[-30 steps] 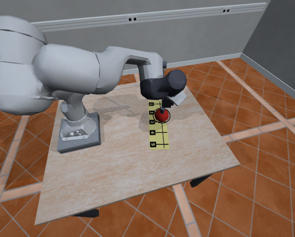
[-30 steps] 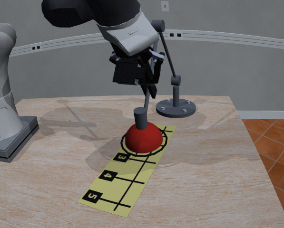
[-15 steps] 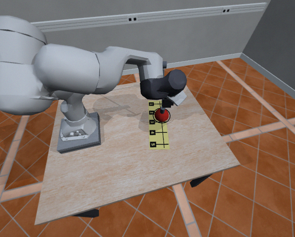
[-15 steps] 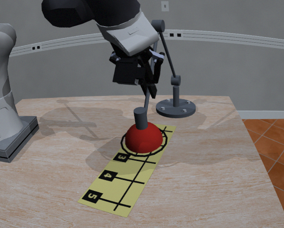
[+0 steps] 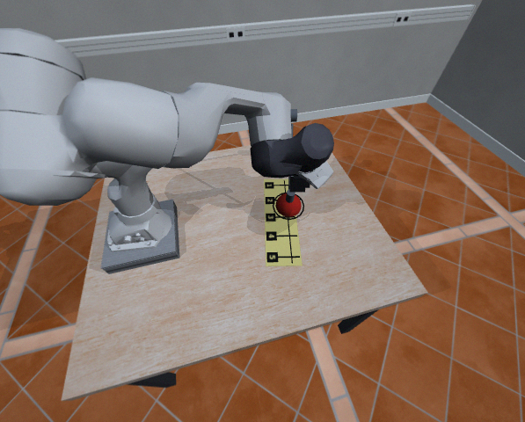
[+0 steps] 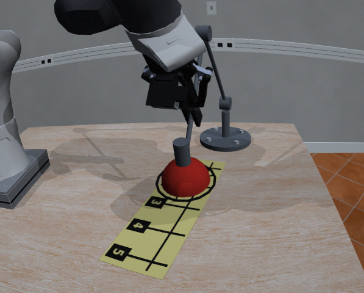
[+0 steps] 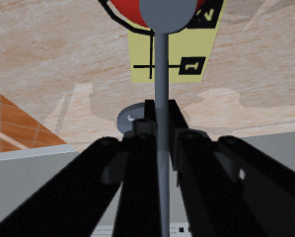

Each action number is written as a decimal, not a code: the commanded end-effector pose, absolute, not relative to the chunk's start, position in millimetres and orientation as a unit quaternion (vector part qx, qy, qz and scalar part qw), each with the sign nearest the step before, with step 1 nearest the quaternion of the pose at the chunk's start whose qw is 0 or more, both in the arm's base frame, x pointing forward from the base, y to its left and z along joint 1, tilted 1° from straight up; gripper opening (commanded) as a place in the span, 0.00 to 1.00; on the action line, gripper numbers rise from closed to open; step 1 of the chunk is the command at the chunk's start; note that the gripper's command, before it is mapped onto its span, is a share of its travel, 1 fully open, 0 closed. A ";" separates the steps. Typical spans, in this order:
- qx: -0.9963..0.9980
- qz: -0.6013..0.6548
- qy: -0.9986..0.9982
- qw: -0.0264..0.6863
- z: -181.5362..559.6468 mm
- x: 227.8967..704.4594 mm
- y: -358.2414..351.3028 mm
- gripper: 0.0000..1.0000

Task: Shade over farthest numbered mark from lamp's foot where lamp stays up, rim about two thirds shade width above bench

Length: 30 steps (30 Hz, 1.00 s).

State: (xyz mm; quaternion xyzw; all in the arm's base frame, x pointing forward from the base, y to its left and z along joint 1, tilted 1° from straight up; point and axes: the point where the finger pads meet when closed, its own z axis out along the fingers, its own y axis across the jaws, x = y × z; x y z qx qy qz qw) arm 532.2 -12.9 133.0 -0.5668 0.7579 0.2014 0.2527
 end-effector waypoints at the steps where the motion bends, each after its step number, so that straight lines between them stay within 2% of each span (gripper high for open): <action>1: -0.565 0.194 0.760 0.256 134.7 537.7 -24.8 0.10; 4: -0.565 0.194 0.760 0.256 134.8 537.9 -25.2 0.10; 5: -0.565 0.194 0.760 0.256 134.7 537.6 -24.5 1.00; 30: -0.566 0.201 0.758 0.253 133.5 533.4 -15.3 1.00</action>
